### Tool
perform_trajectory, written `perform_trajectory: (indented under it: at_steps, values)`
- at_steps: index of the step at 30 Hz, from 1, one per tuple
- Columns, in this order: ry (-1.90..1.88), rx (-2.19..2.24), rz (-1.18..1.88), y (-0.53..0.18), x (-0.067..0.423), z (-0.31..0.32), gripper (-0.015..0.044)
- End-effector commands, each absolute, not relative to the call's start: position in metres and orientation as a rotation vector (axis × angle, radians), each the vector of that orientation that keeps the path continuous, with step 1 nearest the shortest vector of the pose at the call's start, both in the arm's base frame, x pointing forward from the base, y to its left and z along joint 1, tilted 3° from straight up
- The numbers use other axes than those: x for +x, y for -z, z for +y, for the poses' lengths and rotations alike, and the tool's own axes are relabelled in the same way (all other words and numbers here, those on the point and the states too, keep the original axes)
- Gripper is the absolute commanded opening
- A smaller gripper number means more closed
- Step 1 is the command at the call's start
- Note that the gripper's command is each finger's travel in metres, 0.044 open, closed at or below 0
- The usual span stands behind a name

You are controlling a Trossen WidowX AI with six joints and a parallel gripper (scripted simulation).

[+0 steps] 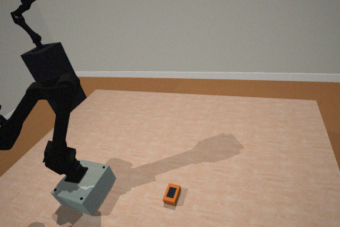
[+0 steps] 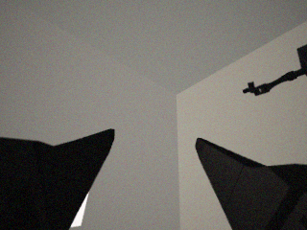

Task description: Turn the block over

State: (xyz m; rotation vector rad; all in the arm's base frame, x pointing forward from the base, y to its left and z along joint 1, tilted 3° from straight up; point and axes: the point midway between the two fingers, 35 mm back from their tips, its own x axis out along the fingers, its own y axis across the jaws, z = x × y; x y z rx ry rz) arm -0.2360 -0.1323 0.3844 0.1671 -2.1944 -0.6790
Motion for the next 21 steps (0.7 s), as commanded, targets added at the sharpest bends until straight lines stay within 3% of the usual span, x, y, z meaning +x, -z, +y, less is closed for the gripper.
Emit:
perform_trajectory:
  at_steps: [1,11,21]
  values:
    - [0.684,0.175,-2.194,-0.384,-0.236,-0.135,0.0426]
    - [1.006,0.646,-2.039,-0.344,-0.21,-0.265,0.044]
    - [1.276,1.069,-1.548,-0.288,-0.104,-0.376,0.044]
